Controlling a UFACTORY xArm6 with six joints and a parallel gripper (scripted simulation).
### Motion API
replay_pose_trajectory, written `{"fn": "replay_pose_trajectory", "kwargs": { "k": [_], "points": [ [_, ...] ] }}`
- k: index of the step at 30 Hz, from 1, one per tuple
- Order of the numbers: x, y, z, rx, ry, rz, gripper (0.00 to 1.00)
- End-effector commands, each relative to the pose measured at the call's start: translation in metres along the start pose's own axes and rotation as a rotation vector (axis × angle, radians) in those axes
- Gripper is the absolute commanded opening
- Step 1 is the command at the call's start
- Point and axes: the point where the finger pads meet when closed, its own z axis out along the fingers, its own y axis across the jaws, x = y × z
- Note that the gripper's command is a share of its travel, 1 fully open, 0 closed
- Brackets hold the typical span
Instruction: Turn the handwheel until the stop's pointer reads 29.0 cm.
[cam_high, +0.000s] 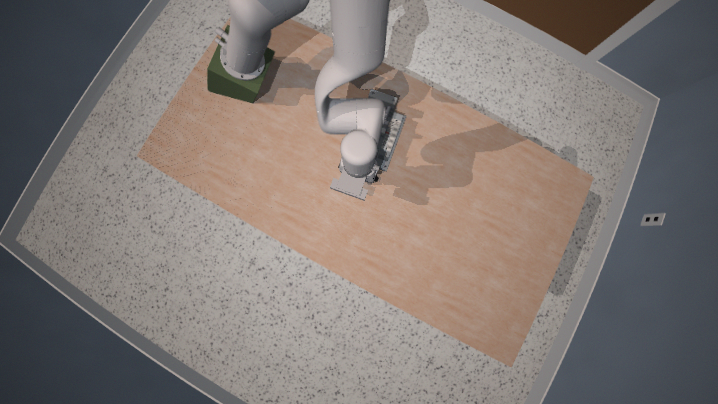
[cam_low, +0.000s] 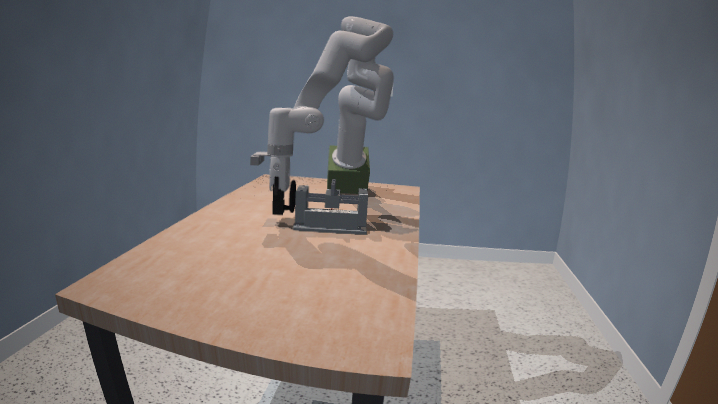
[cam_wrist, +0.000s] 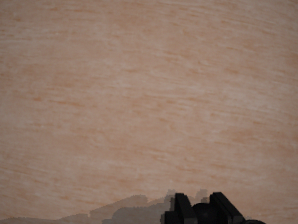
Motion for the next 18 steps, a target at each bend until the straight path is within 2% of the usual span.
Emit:
{"fn": "replay_pose_trajectory", "kwargs": {
  "k": [1, 18],
  "points": [
    [0.0005, -0.0021, -0.0013, 0.003, 0.002, -0.001, 0.06],
    [0.0005, -0.0044, -0.0022, 0.003, 0.002, -0.001, 0.06]
  ]
}}
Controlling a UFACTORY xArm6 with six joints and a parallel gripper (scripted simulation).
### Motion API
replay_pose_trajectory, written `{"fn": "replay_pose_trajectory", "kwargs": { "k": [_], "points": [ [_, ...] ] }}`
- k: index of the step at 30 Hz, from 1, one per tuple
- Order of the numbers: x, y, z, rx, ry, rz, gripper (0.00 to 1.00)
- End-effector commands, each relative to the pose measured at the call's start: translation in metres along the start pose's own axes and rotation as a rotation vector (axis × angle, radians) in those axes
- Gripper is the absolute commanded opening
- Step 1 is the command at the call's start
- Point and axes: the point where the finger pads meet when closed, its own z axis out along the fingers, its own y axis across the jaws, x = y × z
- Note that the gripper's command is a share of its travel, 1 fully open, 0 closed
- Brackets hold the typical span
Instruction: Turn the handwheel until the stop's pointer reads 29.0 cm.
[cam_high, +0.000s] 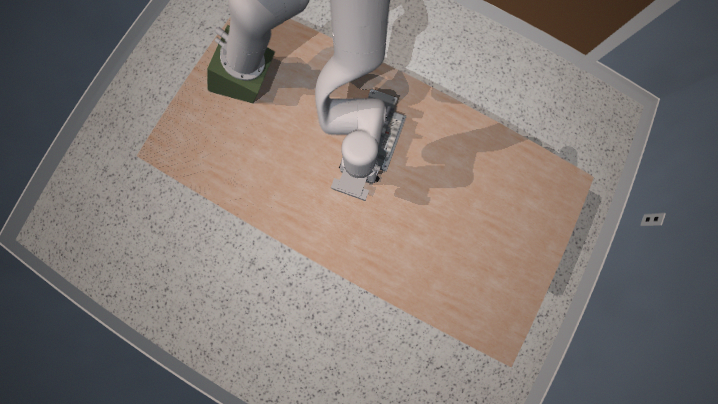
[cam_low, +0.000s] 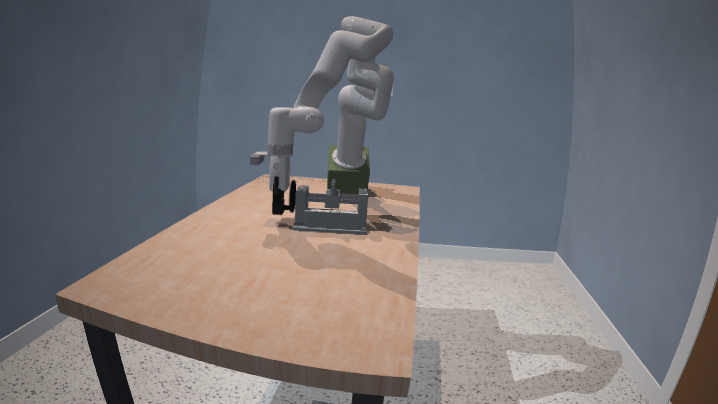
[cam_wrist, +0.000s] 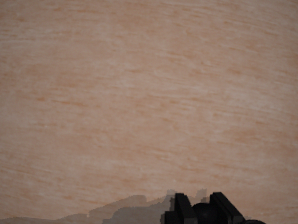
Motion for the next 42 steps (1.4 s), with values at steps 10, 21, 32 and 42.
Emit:
{"fn": "replay_pose_trajectory", "kwargs": {
  "k": [10, 21, 32, 42],
  "points": [
    [0.0005, -0.0039, -0.0024, 0.003, 0.002, -0.001, 0.06],
    [0.0005, -0.0061, -0.0038, 0.003, 0.002, -0.001, 0.06],
    [0.0005, -0.0086, -0.0057, 0.003, 0.002, -0.001, 0.06],
    [0.0005, -0.0116, -0.0085, 0.003, 0.002, -0.001, 0.06]
  ]
}}
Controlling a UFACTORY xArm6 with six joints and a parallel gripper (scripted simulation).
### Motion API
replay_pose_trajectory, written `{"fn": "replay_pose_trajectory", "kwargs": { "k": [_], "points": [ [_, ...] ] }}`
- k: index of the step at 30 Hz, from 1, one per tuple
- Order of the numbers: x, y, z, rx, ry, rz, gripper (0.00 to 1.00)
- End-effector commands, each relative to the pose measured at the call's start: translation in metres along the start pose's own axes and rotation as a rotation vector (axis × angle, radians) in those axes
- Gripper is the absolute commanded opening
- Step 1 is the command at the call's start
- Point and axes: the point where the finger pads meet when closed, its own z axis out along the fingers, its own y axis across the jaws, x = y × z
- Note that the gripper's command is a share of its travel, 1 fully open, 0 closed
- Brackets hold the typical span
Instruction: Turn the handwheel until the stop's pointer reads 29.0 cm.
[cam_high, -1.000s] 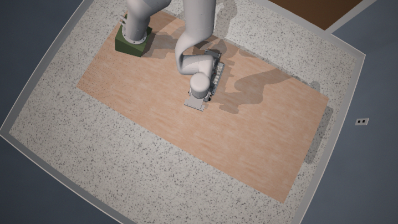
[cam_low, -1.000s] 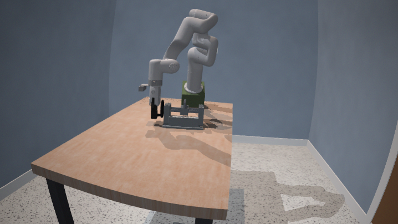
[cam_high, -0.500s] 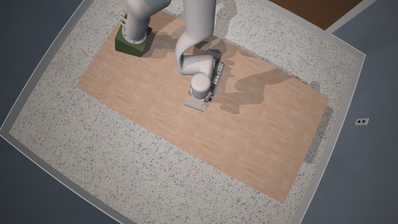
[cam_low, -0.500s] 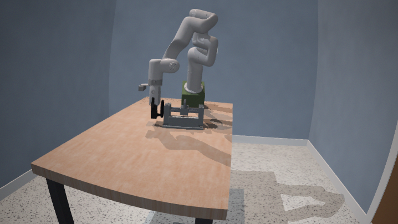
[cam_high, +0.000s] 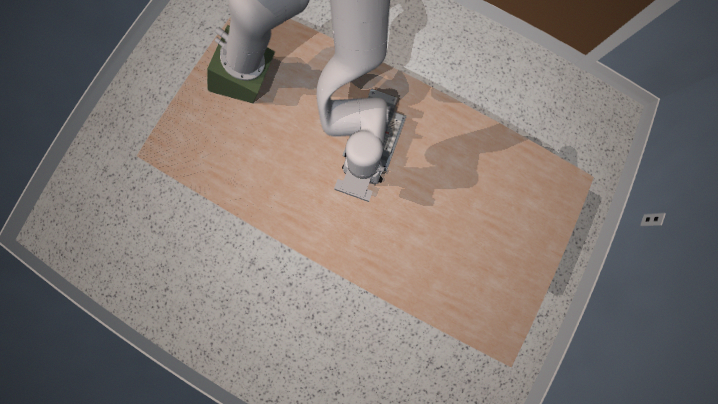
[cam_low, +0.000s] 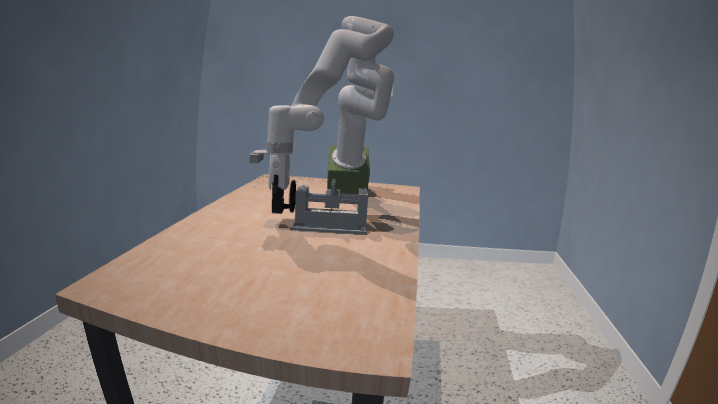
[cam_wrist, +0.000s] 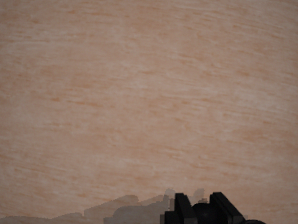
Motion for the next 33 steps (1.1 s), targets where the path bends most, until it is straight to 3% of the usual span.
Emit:
{"fn": "replay_pose_trajectory", "kwargs": {
  "k": [1, 33],
  "points": [
    [0.001, -0.002, -0.003, 0.002, 0.001, 0.0, 0.06],
    [0.0, -0.01, -0.019, 0.002, 0.001, 0.0, 0.06]
  ]
}}
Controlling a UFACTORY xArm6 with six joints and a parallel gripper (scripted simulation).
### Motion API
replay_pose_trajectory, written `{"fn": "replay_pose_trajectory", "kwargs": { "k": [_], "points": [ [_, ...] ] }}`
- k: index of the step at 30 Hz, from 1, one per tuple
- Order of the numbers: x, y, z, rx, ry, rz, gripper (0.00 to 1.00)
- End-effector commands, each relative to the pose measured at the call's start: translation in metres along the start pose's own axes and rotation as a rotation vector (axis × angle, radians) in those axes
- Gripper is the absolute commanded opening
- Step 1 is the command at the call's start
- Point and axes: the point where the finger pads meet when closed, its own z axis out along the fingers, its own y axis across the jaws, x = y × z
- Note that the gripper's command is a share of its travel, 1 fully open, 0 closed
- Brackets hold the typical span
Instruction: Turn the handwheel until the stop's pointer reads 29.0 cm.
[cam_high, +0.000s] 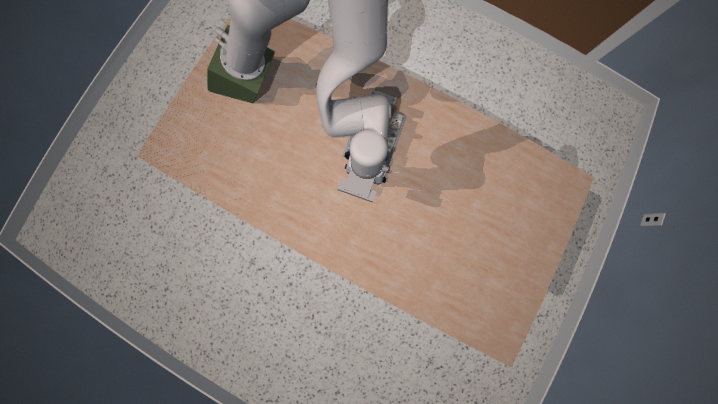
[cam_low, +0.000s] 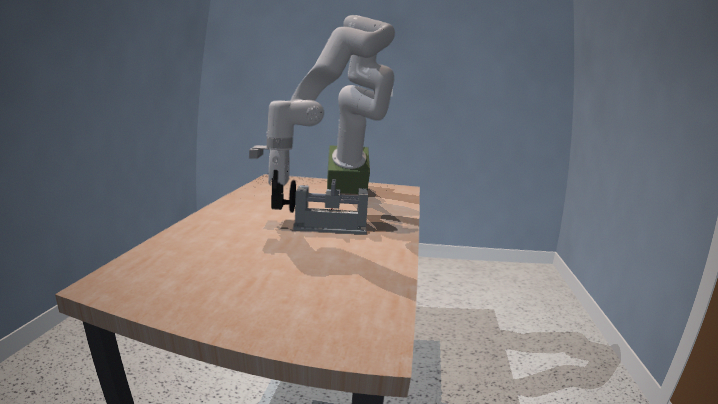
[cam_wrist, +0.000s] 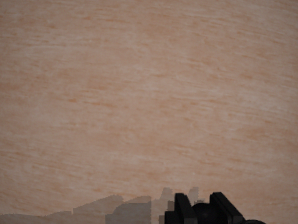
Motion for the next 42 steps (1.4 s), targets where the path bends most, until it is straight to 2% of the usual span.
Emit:
{"fn": "replay_pose_trajectory", "kwargs": {
  "k": [1, 42],
  "points": [
    [0.0, -0.001, -0.005, 0.001, 0.001, 0.0, 0.06],
    [0.0, 0.012, -0.038, 0.001, 0.001, 0.0, 0.06]
  ]
}}
